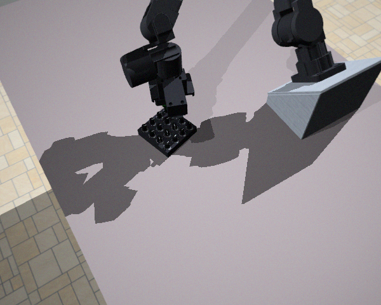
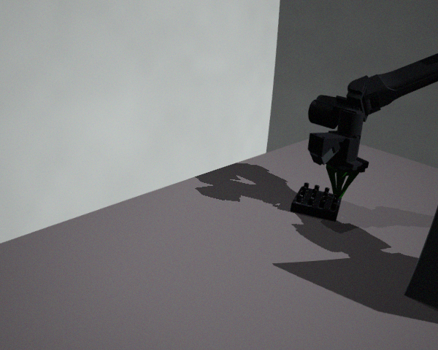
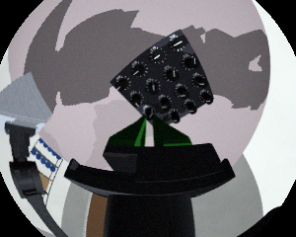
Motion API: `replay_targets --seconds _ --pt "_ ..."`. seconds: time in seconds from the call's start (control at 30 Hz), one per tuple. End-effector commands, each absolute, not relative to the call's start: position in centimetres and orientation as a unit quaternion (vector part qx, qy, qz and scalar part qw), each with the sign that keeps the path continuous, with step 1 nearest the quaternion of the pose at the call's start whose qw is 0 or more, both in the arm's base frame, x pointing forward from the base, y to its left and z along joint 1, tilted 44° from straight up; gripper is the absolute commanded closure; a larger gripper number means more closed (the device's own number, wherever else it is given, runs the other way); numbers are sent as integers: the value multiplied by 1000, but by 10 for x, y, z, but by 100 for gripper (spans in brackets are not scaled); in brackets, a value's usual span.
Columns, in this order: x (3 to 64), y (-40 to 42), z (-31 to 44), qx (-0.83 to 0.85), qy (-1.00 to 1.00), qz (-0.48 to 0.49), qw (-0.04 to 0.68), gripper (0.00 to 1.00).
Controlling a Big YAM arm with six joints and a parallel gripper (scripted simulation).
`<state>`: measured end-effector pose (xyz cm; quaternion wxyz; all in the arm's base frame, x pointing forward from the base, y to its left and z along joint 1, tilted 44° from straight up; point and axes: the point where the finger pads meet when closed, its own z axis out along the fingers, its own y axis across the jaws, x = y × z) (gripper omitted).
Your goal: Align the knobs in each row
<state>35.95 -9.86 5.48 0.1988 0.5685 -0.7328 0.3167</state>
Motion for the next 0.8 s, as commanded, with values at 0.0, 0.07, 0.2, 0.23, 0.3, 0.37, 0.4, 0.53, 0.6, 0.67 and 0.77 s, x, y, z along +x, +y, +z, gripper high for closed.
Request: replay_targets --seconds 0.0,0.07,0.2,0.23,0.3,0.37,0.4,0.53,0.6,0.67,0.77 --pt "378 -95 59 515 -773 336 159 92" --pt "378 -95 59 499 -783 339 152 92" --pt "379 -95 60 469 -801 345 138 92" --pt "379 -95 60 462 -806 346 135 92" --pt "379 -95 60 454 -810 348 132 92" --pt "379 -95 60 443 -816 350 127 92" --pt "379 -95 60 432 -821 351 123 92" --pt "379 -95 60 399 -838 356 108 92" --pt "380 -95 61 383 -845 359 101 92" --pt "380 -95 61 368 -852 361 95 92" --pt "380 -96 61 345 -861 363 86 92"
